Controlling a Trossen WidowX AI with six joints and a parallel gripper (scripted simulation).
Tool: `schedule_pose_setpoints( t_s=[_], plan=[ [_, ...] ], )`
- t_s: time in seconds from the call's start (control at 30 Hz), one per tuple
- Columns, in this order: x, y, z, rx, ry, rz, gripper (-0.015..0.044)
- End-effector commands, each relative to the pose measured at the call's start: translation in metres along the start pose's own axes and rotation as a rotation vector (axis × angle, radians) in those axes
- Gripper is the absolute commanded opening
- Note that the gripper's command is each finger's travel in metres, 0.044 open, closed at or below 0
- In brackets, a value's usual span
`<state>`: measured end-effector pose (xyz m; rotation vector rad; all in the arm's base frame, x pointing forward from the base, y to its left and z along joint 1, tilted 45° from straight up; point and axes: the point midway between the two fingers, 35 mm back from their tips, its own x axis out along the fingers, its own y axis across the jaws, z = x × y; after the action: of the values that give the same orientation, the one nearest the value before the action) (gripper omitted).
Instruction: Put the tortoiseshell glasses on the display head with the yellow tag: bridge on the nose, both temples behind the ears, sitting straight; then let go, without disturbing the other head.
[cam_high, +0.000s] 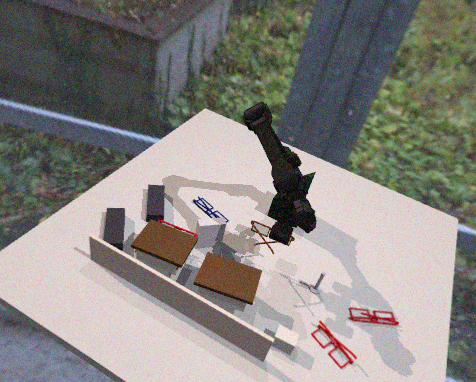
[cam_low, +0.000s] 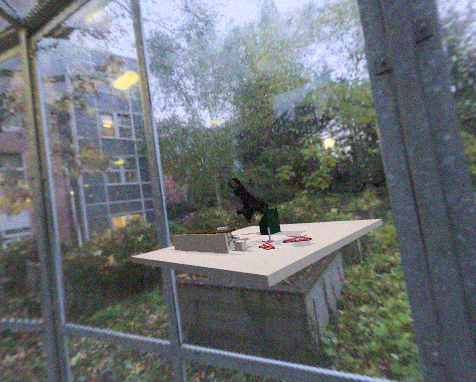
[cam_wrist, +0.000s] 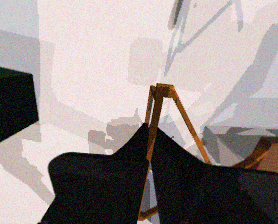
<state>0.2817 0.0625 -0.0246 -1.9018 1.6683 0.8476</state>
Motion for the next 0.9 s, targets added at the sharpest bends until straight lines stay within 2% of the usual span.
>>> schedule_pose_setpoints(
  t_s=[0.0, 0.87],
  plan=[
    [-0.002, 0.0, 0.002, -0.003, -0.003, 0.01, 0.0],
    [-0.01, 0.002, 0.145, -0.396, -0.023, 0.002, 0.0]
  ],
)
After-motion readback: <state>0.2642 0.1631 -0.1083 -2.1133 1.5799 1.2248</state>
